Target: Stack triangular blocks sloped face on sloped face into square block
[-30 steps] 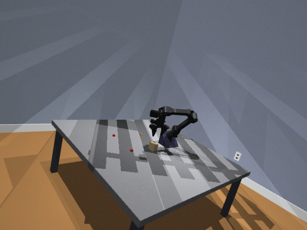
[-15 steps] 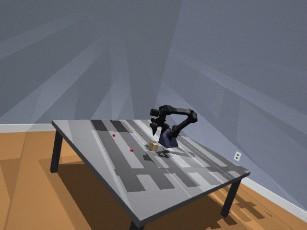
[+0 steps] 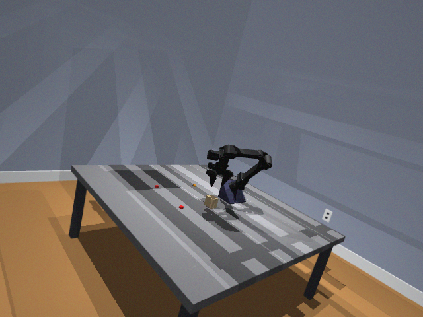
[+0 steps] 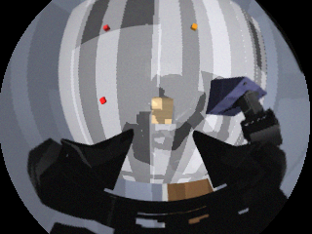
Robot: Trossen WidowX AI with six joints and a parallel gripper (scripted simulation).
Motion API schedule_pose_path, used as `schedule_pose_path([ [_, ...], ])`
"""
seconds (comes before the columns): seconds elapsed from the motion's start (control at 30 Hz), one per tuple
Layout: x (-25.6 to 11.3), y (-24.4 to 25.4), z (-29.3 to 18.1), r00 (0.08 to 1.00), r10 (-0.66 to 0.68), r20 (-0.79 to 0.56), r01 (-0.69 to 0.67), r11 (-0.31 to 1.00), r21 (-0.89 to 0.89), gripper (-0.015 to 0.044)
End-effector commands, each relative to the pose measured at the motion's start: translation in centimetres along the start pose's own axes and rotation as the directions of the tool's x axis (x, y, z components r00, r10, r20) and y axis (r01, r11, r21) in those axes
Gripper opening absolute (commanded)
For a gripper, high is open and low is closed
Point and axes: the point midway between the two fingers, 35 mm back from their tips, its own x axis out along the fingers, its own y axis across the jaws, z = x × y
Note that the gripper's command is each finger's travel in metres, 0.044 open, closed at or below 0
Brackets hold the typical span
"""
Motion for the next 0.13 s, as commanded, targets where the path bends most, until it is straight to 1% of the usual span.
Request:
schedule_pose_path([
  [0.0, 0.07, -0.05, 0.04, 1.000, -0.001, -0.001, 0.001, 1.000, 0.006, 0.0440],
  [0.1, 0.07, -0.05, 0.04, 1.000, -0.001, -0.001, 0.001, 1.000, 0.006, 0.0440],
])
